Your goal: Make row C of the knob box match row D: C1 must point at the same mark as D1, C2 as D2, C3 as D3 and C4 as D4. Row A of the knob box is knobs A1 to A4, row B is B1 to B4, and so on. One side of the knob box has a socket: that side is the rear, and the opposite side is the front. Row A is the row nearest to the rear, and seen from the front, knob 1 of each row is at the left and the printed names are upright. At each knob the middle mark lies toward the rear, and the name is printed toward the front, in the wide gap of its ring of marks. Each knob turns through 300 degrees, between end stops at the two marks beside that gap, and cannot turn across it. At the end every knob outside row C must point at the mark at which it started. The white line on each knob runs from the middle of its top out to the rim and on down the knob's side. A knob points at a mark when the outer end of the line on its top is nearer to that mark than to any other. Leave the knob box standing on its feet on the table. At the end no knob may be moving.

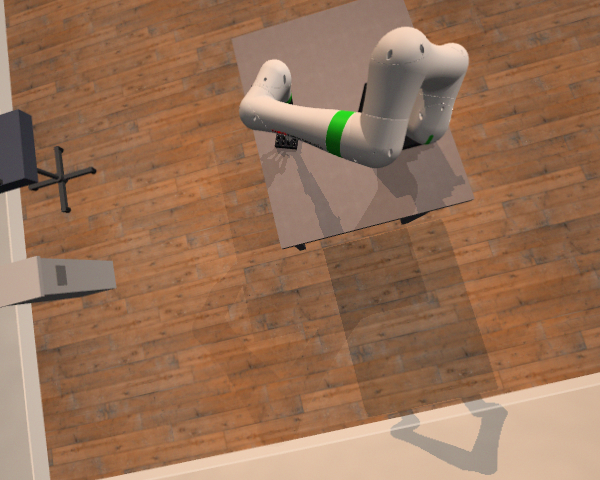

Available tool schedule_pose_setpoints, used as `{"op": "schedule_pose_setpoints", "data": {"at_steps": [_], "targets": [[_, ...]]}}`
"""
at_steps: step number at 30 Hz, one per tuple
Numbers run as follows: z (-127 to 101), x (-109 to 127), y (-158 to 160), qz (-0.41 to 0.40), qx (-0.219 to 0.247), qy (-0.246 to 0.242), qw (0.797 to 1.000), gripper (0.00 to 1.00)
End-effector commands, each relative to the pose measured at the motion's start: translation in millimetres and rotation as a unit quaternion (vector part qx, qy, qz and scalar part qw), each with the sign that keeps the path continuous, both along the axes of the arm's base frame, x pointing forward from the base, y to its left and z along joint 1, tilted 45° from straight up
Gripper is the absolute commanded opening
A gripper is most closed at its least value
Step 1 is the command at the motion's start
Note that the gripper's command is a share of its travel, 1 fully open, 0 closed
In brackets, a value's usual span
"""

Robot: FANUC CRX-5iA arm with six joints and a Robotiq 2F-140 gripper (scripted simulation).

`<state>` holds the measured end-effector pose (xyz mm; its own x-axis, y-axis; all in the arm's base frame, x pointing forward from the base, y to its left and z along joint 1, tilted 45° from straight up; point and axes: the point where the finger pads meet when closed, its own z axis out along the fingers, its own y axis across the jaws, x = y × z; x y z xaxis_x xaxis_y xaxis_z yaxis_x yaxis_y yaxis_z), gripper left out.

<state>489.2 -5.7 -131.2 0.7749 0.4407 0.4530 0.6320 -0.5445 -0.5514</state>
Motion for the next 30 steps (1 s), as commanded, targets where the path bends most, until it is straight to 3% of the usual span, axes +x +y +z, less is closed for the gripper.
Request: {"op": "schedule_pose_setpoints", "data": {"at_steps": [1, 14, 16, 30], "targets": [[0.1, 0.1, -0.2, -0.019, -0.001, 0.021, 1.0, 0.05], [0.1, 0.1, -0.2, -0.14, 0.0, 0.144, 0.98, 0.05], [0.1, 0.1, -0.2, -0.14, 0.0, 0.144, 0.98, 0.05], [0.1, 0.1, -0.2, -0.256, 0.0, 0.262, 0.931, 0.05]]}}
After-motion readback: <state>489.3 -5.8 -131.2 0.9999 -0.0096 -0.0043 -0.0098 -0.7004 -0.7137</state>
